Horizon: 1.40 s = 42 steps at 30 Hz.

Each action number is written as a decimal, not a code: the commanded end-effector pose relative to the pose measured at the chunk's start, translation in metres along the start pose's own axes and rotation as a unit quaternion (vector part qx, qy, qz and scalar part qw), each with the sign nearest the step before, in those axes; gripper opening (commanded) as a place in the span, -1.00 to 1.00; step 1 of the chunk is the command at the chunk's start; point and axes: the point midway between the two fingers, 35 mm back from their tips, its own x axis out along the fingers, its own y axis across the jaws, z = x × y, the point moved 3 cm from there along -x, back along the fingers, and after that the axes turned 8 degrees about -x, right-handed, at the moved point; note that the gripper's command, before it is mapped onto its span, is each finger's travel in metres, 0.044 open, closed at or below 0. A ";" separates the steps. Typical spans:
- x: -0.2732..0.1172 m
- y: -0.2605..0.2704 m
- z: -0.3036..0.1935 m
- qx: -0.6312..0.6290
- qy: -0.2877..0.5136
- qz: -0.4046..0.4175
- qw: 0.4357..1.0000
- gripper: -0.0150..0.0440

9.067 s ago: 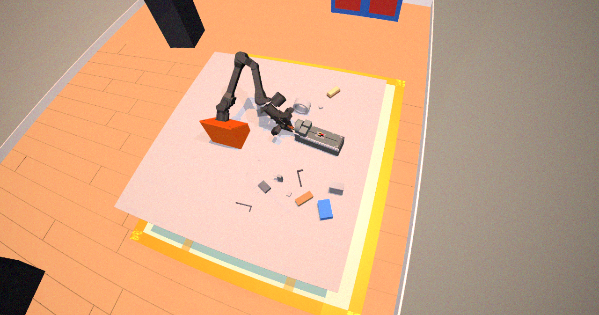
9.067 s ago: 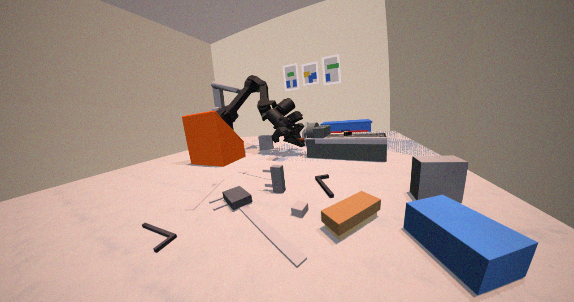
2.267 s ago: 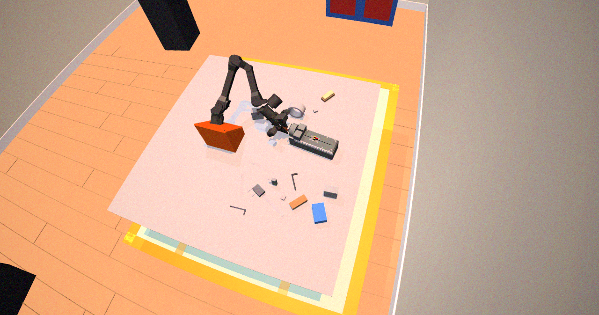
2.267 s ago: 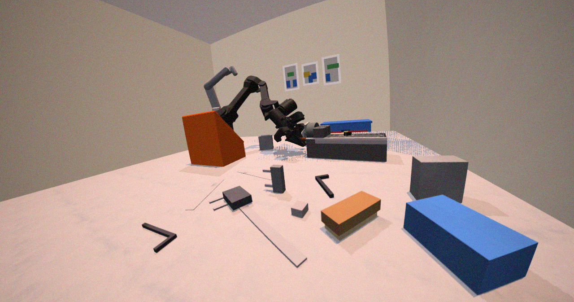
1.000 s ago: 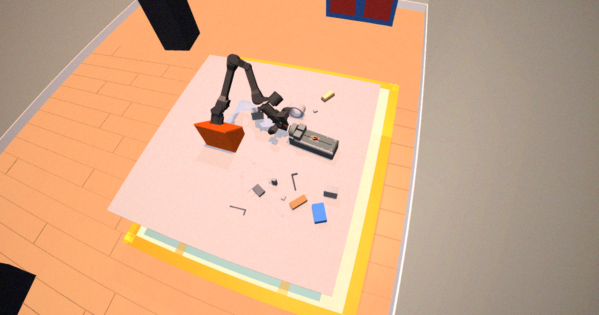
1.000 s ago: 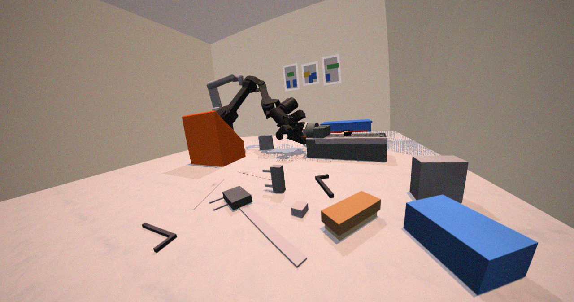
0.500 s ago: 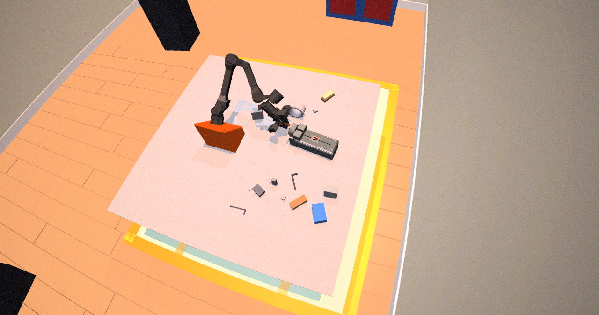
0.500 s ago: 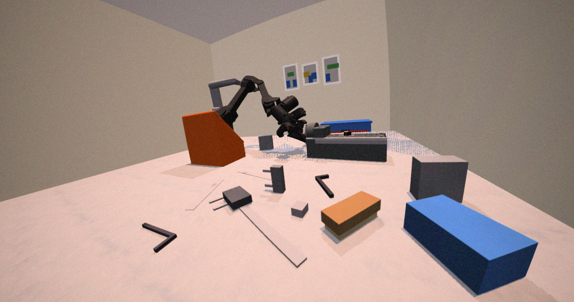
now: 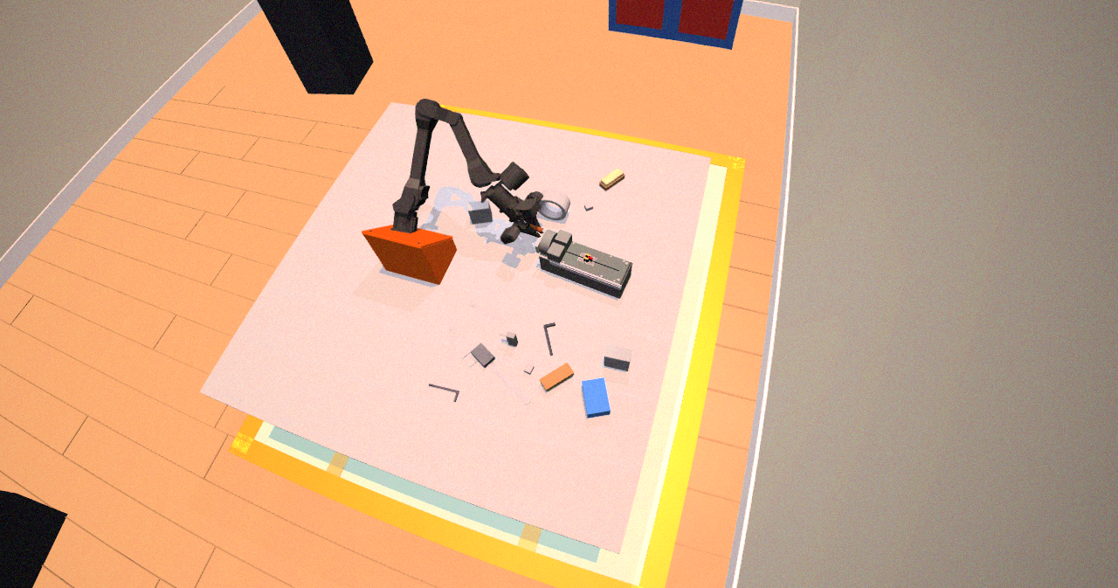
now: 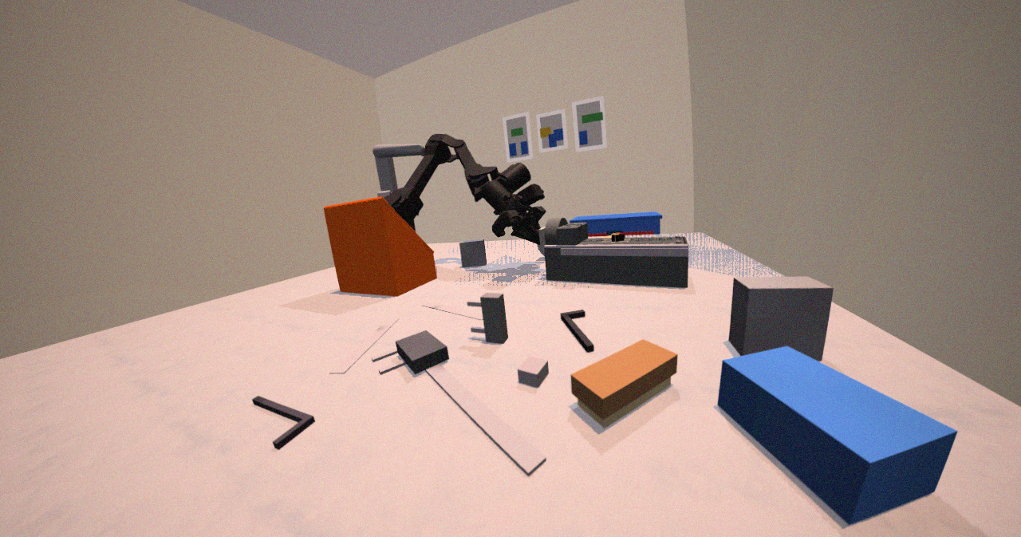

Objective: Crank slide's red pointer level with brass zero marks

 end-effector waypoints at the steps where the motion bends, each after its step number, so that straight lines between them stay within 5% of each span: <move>1: -0.007 -0.002 0.006 -0.001 -0.004 0.001 1.000 -0.49; 42: -0.021 -0.032 0.016 -0.002 -0.003 0.000 1.000 -0.49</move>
